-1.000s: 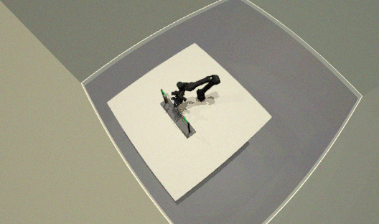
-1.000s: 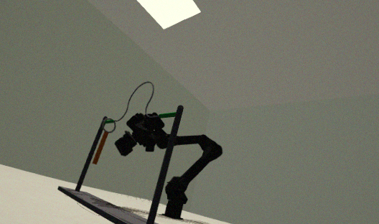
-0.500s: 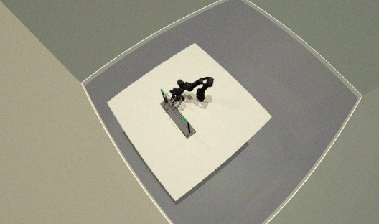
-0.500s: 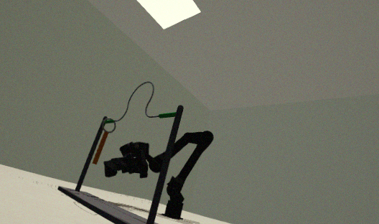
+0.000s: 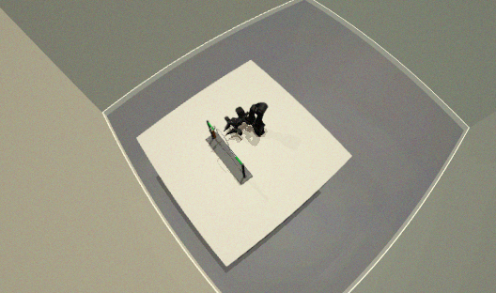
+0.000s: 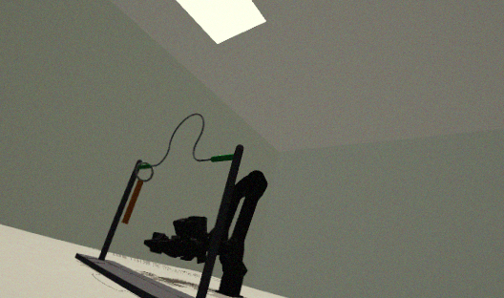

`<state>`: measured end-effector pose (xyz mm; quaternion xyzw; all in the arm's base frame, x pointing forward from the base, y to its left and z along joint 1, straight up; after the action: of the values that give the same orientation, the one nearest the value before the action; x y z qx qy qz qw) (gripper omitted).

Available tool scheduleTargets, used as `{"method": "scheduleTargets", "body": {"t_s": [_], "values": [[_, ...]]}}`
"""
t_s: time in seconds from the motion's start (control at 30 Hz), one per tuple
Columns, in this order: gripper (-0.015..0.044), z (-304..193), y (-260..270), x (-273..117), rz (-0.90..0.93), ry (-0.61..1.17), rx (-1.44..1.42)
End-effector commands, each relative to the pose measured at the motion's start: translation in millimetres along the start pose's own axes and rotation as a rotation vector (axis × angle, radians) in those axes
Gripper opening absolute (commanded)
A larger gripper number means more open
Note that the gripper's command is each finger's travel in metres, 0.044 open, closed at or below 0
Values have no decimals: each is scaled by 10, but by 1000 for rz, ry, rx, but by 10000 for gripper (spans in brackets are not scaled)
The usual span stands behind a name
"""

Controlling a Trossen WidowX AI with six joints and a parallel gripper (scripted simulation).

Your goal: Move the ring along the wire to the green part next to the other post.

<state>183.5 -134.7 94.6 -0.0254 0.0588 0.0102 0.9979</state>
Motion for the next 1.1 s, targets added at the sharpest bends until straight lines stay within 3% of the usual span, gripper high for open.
{"method": "scheduleTargets", "body": {"t_s": [0.0, 0.5, 1.07], "values": [[160, -32, 14, -32, -11, -3, -30], [160, 464, -11, 404, -46, -121, -28], [160, 499, -42, 555, -46, -125, -28]]}}
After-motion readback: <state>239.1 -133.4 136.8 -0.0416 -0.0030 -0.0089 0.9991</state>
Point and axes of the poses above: the point midway between the two fingers, 35 mm back from their tips, its own x axis out along the fingers, its own y axis across the jaws, z = x × y, the point moved 2 cm from there along -x, back along the fingers, and after that the axes turned 4 degrees about -x, right-handed, at the moved point
